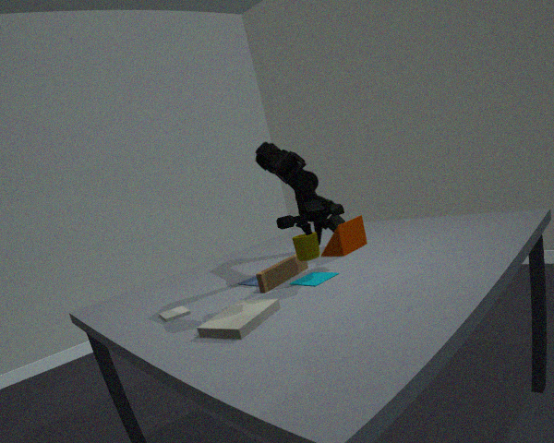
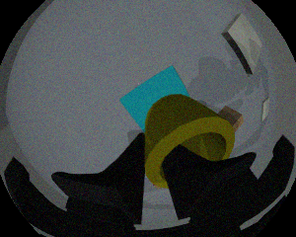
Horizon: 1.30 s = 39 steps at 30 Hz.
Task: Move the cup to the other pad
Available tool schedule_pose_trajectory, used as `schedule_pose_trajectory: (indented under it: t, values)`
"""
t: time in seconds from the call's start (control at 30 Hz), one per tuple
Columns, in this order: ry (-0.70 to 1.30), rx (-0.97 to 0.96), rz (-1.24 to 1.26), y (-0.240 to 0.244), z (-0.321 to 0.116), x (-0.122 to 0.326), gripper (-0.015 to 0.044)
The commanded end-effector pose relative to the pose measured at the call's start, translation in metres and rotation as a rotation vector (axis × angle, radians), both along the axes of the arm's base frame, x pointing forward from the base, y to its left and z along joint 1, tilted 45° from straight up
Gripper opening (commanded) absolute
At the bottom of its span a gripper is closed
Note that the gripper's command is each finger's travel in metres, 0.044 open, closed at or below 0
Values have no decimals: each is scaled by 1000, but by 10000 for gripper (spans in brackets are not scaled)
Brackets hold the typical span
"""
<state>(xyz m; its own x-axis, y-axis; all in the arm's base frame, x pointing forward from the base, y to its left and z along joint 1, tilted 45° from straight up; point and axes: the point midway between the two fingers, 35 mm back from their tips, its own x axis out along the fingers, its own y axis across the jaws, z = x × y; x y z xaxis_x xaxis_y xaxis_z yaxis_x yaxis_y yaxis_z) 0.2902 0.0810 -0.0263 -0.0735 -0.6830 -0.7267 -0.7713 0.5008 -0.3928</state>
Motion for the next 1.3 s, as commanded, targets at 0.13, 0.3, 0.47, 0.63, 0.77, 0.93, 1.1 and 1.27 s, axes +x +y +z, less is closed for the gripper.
schedule_pose_trajectory:
  t: [0.13,0.3,0.47,0.63,0.77,0.93,1.1,1.27]
  values:
    - [14,-9,1,-11,-11,-3,0]
    - [14,-9,1,-15,-16,-3,0]
    - [13,-10,1,-20,-21,-4,0]
    - [13,-10,1,-25,-26,-4,0]
    - [13,-10,1,-29,-30,-5,0]
    - [13,-11,1,-34,-35,-6,0]
    - [13,-11,1,-39,-40,-8,0]
    - [13,-11,1,-41,-41,-8,0]
